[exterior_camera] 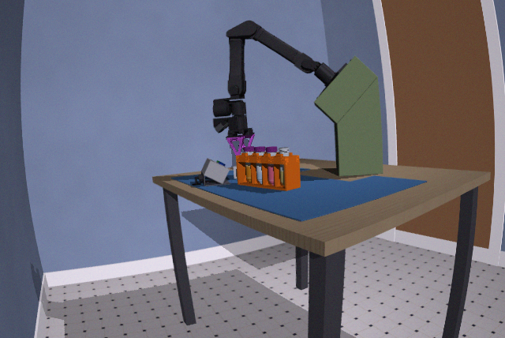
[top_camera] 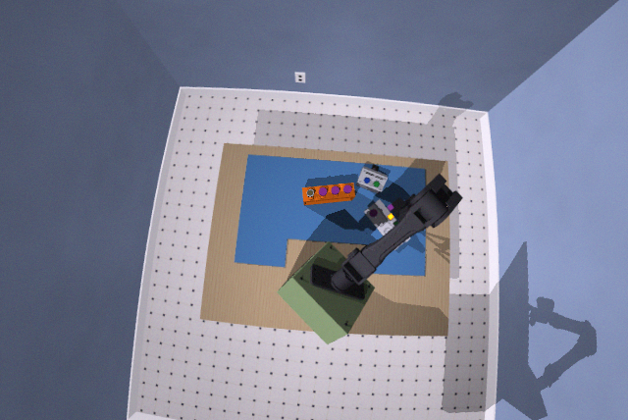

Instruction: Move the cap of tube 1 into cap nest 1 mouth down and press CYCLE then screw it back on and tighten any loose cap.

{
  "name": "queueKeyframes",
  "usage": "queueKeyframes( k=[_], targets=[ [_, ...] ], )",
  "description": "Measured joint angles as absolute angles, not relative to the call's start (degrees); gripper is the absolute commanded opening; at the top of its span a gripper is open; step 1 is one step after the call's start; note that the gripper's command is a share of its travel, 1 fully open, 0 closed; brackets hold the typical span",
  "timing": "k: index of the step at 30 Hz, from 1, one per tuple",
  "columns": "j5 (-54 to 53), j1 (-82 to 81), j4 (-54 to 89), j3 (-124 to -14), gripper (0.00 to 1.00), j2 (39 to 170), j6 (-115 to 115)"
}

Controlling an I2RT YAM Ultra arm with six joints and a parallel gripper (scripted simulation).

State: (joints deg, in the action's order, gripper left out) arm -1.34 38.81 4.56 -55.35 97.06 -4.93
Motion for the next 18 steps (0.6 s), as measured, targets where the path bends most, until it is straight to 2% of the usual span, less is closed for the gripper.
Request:
queueKeyframes(
  k=[18],
  targets=[
    [-3.2,38.6,4.1,-55.4,1.0,97.1,-3.5]
  ],
)
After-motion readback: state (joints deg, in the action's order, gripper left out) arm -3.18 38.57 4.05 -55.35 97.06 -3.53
